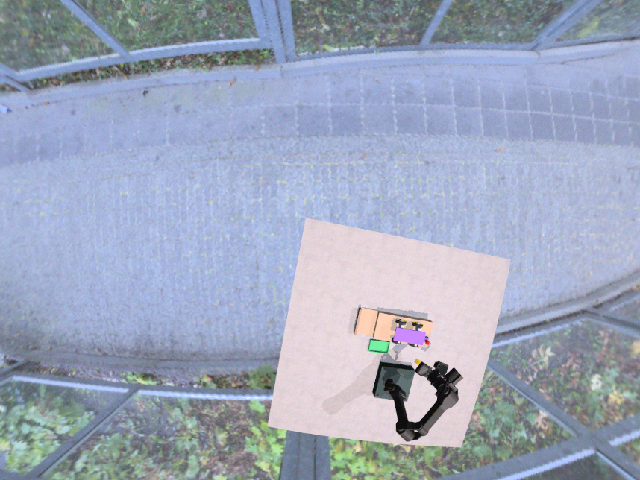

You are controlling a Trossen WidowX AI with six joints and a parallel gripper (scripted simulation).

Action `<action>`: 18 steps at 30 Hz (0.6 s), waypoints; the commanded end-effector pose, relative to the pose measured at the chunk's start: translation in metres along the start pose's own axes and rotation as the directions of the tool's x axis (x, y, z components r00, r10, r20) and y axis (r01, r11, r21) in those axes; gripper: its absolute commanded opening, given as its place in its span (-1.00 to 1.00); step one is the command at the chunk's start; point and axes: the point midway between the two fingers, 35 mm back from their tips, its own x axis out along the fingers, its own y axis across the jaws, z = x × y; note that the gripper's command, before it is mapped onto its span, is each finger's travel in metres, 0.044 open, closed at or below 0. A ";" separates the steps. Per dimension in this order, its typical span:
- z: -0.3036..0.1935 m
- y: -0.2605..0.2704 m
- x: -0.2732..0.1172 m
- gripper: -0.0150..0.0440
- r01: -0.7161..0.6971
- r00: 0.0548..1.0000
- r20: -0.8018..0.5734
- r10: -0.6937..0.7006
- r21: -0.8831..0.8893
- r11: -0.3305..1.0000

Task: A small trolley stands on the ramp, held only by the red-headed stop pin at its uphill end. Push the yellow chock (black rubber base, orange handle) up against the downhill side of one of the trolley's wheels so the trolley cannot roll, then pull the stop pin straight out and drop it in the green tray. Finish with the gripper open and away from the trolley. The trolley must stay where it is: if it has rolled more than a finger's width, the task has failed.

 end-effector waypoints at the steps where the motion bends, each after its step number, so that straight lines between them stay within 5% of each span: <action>1: 0.000 0.000 0.000 -0.49 0.003 1.000 -0.001 -0.003 -0.112 0.994; 18: 0.000 0.000 0.000 -0.49 0.001 1.000 -0.001 -0.003 -0.635 0.772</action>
